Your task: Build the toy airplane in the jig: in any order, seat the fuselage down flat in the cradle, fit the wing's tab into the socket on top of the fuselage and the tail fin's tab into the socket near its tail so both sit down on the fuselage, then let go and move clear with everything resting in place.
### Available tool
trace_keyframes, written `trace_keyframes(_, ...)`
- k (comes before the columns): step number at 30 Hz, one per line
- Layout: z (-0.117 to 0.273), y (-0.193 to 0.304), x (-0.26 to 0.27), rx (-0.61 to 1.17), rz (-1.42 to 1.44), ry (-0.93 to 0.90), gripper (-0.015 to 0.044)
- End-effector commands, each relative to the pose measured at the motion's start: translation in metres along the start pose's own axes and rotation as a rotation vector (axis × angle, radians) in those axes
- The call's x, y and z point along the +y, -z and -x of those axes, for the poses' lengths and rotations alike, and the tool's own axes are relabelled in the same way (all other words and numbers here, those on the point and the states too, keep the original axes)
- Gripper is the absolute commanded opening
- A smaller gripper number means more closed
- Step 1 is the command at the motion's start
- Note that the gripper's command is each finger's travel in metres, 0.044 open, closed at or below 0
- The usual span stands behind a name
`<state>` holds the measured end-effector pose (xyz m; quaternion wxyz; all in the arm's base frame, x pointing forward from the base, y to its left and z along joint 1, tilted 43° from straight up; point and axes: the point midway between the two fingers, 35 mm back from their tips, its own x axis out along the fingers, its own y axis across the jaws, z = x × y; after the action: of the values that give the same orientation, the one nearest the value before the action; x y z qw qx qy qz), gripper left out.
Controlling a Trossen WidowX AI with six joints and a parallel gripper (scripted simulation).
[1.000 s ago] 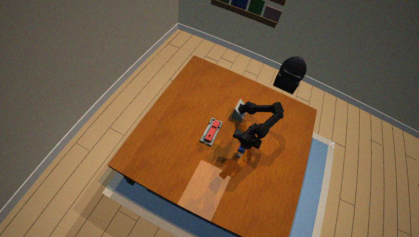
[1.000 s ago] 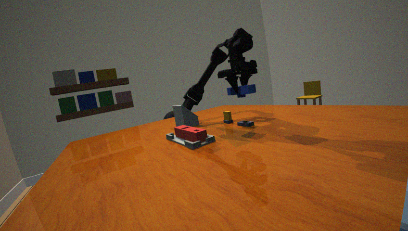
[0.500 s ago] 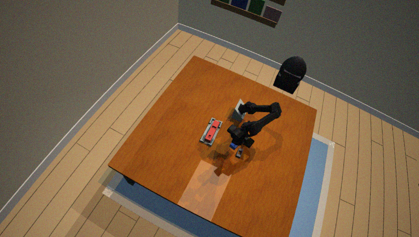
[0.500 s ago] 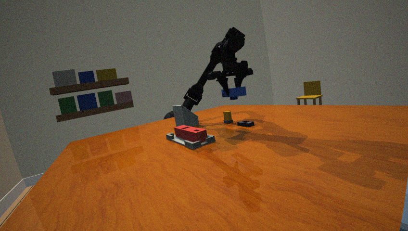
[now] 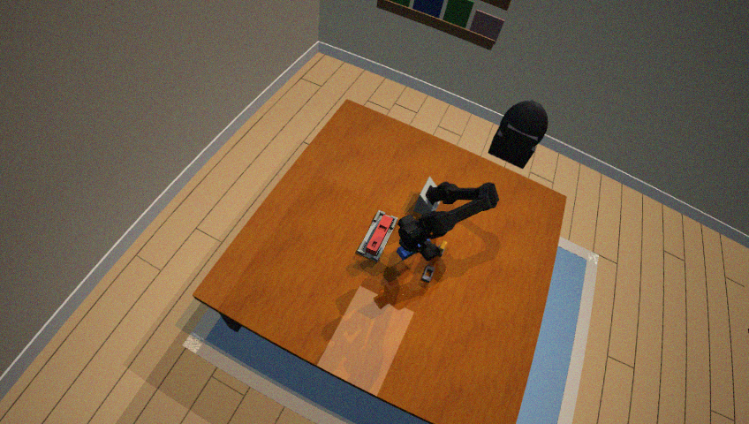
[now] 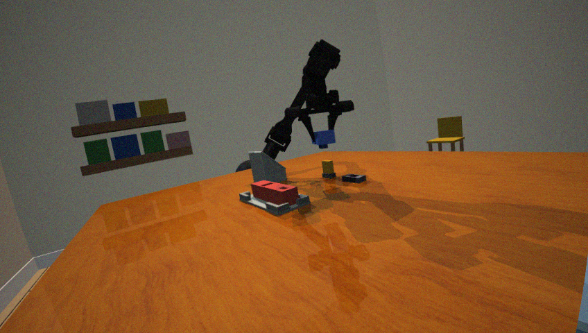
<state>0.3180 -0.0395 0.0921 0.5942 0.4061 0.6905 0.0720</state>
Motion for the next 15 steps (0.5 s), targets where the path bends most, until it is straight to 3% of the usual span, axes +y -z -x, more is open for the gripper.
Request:
trace_keyframes(1,-0.003,-0.004,-0.013,0.004,-0.073,0.006,0.0000)
trace_keyframes(15,-0.011,-0.014,-0.058,0.004,-0.330,0.010,0.0000)
